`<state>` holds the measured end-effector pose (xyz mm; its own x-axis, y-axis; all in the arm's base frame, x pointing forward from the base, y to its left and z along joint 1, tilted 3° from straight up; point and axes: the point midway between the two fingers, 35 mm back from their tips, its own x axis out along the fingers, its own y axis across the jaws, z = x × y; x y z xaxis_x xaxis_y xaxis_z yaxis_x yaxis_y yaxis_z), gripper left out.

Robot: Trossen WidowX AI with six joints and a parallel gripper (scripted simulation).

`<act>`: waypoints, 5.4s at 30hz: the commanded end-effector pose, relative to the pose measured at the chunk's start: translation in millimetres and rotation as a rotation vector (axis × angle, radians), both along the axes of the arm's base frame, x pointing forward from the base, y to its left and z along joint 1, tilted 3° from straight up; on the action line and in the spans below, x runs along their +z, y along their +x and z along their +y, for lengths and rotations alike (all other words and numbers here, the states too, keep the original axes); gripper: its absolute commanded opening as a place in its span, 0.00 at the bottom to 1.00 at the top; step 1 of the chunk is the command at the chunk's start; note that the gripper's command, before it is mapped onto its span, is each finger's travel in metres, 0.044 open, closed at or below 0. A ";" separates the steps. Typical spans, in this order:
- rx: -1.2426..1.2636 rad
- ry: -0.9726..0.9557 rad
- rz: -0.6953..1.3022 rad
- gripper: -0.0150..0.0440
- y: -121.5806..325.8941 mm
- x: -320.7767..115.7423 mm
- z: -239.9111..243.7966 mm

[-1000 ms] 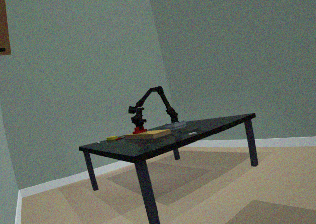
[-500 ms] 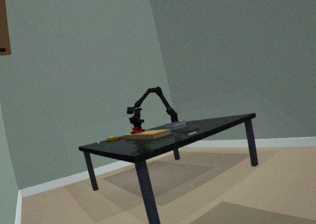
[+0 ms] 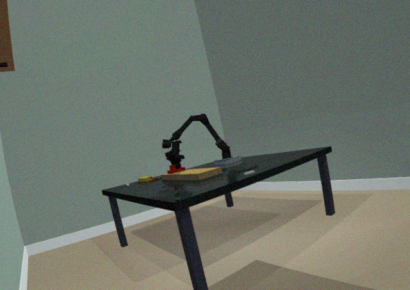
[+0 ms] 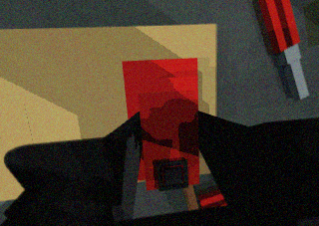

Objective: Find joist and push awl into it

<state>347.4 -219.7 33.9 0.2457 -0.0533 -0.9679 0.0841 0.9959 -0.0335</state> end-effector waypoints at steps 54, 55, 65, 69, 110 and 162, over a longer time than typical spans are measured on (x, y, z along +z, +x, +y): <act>0.303 0.013 -0.004 0.25 43.8 94.2 115.8; 0.320 0.014 -0.005 0.25 45.0 93.8 122.9; 0.493 0.023 -0.006 0.25 49.6 90.0 194.2; 0.562 0.027 -0.005 0.25 47.9 88.5 222.4; 1.270 0.068 0.011 0.25 -75.3 71.8 466.8; 1.572 0.084 0.028 0.25 -171.4 6.4 530.4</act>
<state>177.5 311.4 47.5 -0.0120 0.2804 -0.9598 -0.9964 0.0770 0.0350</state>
